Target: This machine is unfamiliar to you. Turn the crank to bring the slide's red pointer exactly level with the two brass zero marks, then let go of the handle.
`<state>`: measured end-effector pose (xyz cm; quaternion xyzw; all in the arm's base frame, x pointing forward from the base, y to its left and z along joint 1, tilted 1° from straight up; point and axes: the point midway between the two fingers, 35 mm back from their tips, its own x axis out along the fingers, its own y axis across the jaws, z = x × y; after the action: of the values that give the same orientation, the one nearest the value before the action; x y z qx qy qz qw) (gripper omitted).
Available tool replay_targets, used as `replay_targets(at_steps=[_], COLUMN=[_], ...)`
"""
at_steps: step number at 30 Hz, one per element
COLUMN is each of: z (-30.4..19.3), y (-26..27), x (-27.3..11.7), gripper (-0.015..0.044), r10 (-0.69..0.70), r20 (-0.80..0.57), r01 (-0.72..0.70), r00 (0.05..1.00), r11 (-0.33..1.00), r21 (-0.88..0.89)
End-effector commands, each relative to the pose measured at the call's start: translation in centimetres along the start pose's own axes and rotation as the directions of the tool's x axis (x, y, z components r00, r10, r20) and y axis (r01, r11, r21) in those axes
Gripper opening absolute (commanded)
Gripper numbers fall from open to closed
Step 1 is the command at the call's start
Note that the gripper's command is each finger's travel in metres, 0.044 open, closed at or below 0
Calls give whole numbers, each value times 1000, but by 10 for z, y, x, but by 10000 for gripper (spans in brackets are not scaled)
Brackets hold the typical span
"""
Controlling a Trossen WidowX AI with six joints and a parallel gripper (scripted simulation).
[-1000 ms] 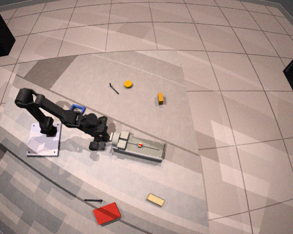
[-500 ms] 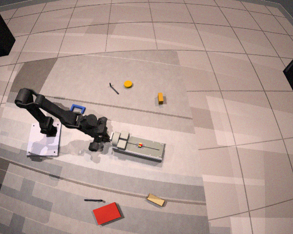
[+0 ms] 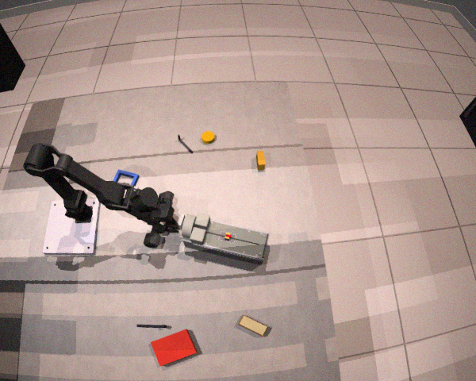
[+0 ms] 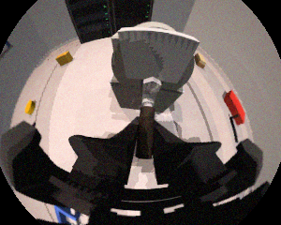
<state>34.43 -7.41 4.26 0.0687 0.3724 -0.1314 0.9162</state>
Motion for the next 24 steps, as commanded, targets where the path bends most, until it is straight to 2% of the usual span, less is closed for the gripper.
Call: replay_targets(at_steps=[1, 24], z=[0, 3], y=[-9, -16], x=[-1, -4], gripper=[0, 0], r10=[-27, -27], r20=[0, 0], r01=[27, 27], r00=[1000, 1000], r11=[1000, 1000], r21=[7, 7])
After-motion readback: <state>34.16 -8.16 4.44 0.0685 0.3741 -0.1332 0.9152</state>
